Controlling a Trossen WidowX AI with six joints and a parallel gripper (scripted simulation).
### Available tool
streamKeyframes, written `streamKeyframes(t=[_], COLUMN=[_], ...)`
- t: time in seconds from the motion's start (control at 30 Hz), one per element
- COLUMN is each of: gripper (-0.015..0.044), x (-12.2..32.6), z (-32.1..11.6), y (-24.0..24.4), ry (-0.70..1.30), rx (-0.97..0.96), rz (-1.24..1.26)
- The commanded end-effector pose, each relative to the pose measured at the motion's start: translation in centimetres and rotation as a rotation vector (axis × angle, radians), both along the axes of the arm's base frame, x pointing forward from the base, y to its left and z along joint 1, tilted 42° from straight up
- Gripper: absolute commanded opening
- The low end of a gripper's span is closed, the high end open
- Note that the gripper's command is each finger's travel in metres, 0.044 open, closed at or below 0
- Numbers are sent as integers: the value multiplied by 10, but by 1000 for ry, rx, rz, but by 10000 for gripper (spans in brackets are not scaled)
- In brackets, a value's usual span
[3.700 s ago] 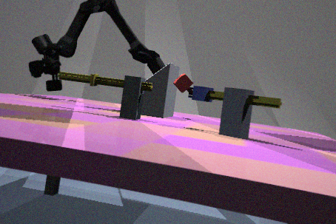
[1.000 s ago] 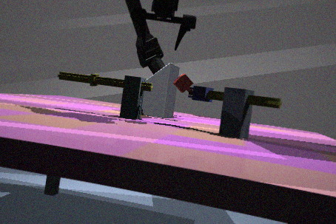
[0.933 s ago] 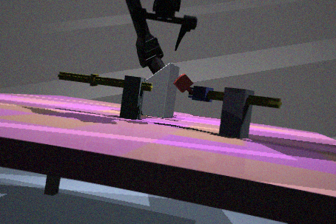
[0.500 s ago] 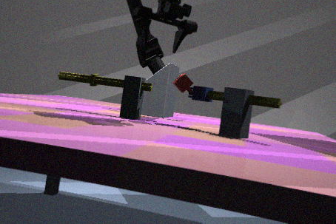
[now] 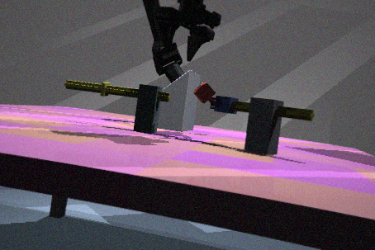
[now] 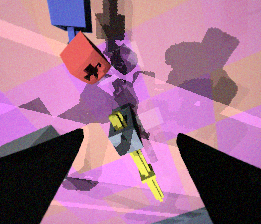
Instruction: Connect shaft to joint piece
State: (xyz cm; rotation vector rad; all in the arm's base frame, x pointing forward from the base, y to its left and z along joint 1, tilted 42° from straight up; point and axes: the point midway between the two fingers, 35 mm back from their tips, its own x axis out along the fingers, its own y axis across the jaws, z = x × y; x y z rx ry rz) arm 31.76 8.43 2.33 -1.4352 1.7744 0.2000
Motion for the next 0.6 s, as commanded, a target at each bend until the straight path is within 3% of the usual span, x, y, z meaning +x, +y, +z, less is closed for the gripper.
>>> streamKeyframes(t=[0.0, 0.57], gripper=[440, 440], x=[0, 0], z=[-1, -7], y=[-1, -3], ry=[106, 512], rx=[-21, -78], rz=[102, 461])
